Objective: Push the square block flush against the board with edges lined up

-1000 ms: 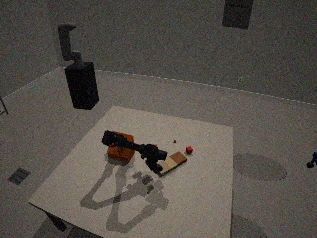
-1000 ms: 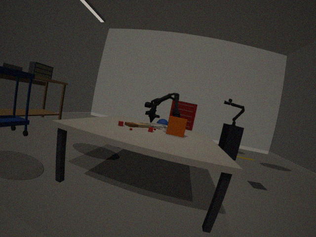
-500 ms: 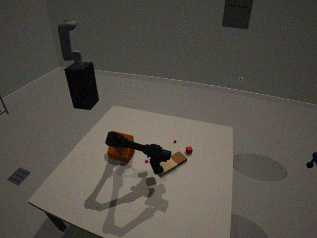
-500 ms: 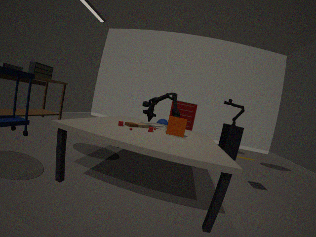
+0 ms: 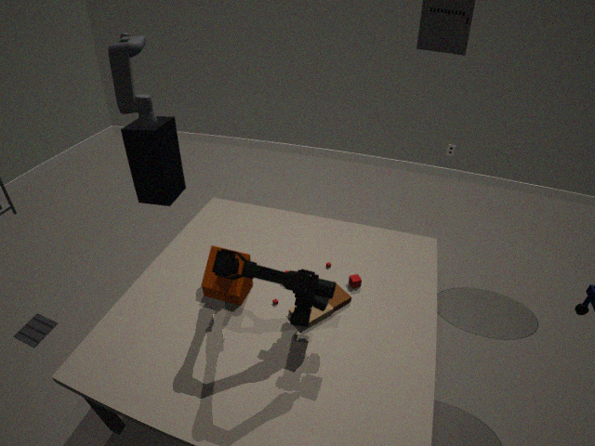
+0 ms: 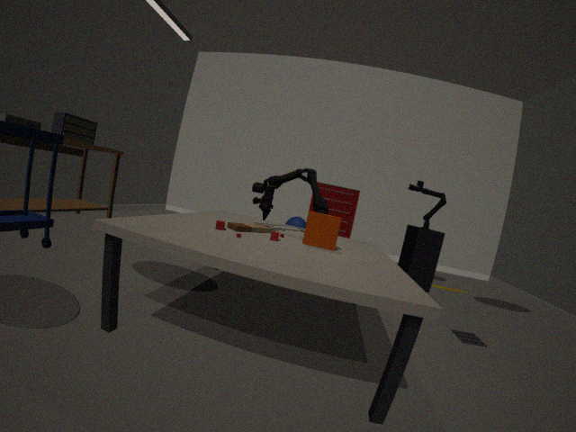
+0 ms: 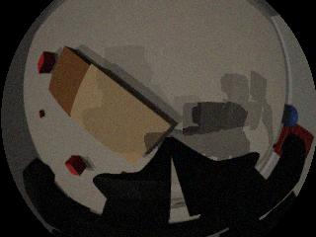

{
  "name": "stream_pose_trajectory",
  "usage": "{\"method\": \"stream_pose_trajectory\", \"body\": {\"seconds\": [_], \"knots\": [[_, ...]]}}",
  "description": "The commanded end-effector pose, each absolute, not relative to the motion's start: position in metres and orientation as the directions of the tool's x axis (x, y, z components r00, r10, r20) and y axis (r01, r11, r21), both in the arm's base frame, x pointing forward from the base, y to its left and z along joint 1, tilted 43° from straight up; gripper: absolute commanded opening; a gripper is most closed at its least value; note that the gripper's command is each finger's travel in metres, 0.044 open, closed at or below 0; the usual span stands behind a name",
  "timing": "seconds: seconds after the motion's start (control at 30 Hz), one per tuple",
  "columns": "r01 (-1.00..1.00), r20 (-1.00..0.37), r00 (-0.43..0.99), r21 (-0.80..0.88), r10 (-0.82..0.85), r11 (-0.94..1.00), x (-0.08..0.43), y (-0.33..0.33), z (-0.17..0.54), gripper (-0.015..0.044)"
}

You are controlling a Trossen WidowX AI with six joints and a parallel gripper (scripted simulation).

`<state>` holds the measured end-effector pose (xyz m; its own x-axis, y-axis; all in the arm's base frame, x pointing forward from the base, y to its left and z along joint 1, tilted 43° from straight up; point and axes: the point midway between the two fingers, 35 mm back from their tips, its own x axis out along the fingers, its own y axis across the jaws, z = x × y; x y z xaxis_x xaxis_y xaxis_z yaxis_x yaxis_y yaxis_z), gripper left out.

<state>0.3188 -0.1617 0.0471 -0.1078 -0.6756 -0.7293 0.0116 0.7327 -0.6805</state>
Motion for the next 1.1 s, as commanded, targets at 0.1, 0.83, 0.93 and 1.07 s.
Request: {"method": "stream_pose_trajectory", "body": {"seconds": [0.1, 0.83, 0.93, 1.07], "knots": [[0.267, -0.729, -0.102, -0.675, -0.677, 0.687, 0.343, -0.158, 0.043, 0.0000], [0.831, -0.728, -0.102, -0.437, -0.678, 0.345, 0.398, -0.144, 0.021, 0.0000], [0.831, -0.728, -0.102, -0.437, -0.678, 0.345, 0.398, -0.144, 0.021, 0.0000], [0.831, -0.728, -0.101, -0.437, -0.678, 0.345, 0.398, -0.146, 0.019, 0.0000]]}}
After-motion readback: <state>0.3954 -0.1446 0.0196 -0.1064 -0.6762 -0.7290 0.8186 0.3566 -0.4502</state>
